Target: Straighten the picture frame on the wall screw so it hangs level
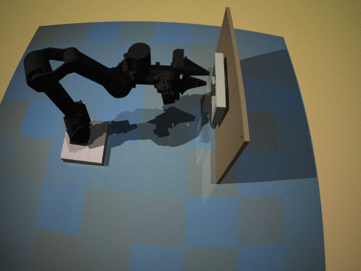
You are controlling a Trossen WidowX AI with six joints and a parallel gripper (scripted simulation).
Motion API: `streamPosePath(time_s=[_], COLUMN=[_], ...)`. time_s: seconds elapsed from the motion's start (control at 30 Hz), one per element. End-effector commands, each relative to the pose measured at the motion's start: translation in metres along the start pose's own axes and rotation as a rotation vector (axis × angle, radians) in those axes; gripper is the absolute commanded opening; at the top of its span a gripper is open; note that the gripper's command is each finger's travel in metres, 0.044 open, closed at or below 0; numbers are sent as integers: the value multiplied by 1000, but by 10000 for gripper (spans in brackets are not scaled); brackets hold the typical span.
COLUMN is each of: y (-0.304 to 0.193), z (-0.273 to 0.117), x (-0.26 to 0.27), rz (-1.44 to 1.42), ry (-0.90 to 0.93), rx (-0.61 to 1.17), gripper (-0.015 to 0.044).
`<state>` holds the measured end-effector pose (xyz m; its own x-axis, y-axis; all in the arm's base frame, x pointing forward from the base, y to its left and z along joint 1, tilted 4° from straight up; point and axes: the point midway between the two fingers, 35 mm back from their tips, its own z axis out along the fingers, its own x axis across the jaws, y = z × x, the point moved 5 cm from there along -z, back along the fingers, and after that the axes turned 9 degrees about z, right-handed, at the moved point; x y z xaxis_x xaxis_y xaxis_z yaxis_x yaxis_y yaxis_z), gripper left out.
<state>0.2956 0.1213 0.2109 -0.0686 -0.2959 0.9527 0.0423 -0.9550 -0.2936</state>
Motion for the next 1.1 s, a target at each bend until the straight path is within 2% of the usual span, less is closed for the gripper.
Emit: streamPosePath(time_s=[0.0, 1.07], y=[-1, -1], z=[1, 40], x=[0, 1], rz=[7, 7], ry=[1, 4], rx=[4, 5], gripper=[260, 260])
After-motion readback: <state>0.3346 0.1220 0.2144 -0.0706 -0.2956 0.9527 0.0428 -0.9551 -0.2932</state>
